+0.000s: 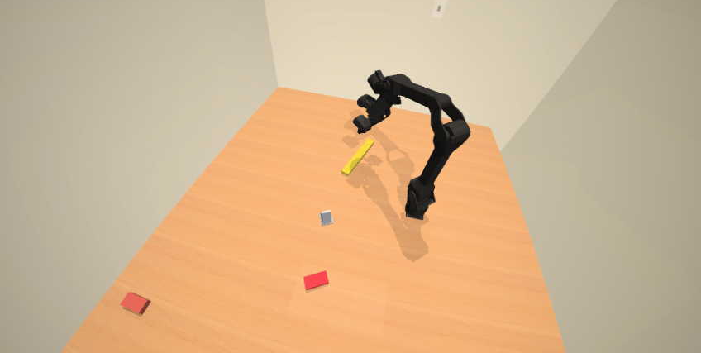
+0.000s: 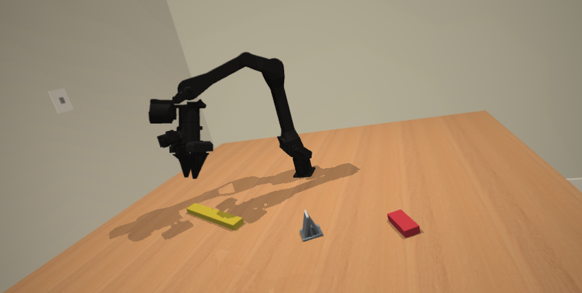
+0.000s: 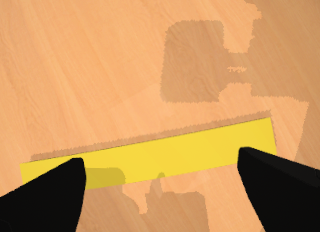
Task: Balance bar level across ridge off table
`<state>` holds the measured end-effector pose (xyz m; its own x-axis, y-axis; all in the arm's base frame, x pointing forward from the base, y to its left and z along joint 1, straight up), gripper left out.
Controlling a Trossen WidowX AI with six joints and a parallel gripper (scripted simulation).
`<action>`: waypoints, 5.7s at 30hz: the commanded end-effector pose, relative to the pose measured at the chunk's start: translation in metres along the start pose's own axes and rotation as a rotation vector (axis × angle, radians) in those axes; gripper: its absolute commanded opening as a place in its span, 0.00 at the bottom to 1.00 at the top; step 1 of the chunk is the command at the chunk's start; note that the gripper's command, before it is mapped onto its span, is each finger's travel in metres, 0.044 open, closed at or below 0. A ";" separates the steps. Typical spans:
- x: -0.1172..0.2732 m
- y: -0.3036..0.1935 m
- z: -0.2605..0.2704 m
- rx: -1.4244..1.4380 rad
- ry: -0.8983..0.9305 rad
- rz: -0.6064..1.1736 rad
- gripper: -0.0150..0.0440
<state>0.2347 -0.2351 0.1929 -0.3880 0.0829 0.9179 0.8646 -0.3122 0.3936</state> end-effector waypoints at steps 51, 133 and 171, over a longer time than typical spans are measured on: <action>-0.050 -0.010 0.000 1.653 0.254 0.326 0.79; -0.084 -0.019 -0.004 1.696 0.270 0.330 0.25; -0.028 0.012 0.042 1.796 0.293 0.318 0.25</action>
<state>0.2643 -0.2103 0.1728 -0.0294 0.0215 0.9993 0.1095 0.9938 -0.0181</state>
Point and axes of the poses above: the point midway between the two fingers, 35 mm back from their tips, its own x axis back along the fingers, its own z axis across the jaws, y = z × x, the point moved 2 cm from there along x, back along the fingers, and after that the axes turned 8 degrees about x, right-handed, at the moved point
